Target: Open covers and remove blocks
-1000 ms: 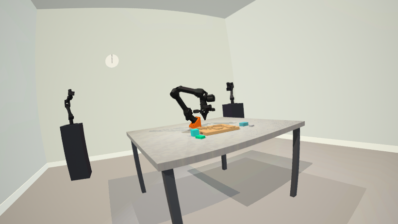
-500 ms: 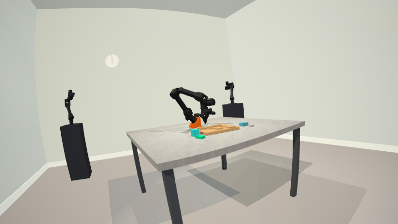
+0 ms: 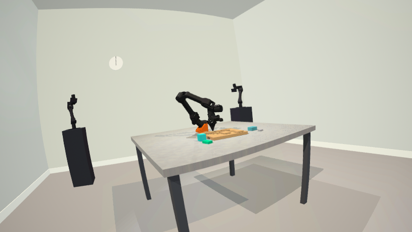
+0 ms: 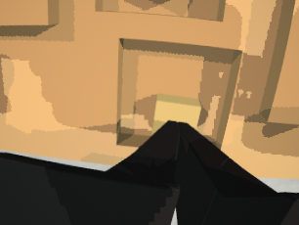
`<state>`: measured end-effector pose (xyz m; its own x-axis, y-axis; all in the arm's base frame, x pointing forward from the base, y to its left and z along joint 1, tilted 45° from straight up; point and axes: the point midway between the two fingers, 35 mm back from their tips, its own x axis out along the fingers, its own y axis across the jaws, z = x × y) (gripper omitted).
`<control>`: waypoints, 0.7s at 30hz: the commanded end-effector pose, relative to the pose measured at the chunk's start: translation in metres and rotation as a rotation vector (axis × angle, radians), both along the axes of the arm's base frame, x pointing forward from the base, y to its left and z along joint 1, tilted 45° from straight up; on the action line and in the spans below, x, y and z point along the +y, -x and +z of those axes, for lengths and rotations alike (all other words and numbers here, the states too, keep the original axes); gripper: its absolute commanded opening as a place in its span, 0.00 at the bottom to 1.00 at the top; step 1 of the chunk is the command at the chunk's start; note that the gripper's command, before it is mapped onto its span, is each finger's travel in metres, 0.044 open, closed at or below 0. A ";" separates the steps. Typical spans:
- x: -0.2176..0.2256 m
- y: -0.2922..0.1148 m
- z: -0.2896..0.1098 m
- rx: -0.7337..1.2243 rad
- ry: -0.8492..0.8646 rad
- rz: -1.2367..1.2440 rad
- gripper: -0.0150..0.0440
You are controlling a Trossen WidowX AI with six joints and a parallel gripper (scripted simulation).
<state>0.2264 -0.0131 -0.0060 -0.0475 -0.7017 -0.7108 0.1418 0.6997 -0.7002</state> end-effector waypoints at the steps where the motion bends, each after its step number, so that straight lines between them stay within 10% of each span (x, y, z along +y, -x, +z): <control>1: -0.004 0.000 -0.003 0.002 0.003 0.004 0.25; 21: -0.007 -0.012 -0.008 0.005 0.003 0.008 0.25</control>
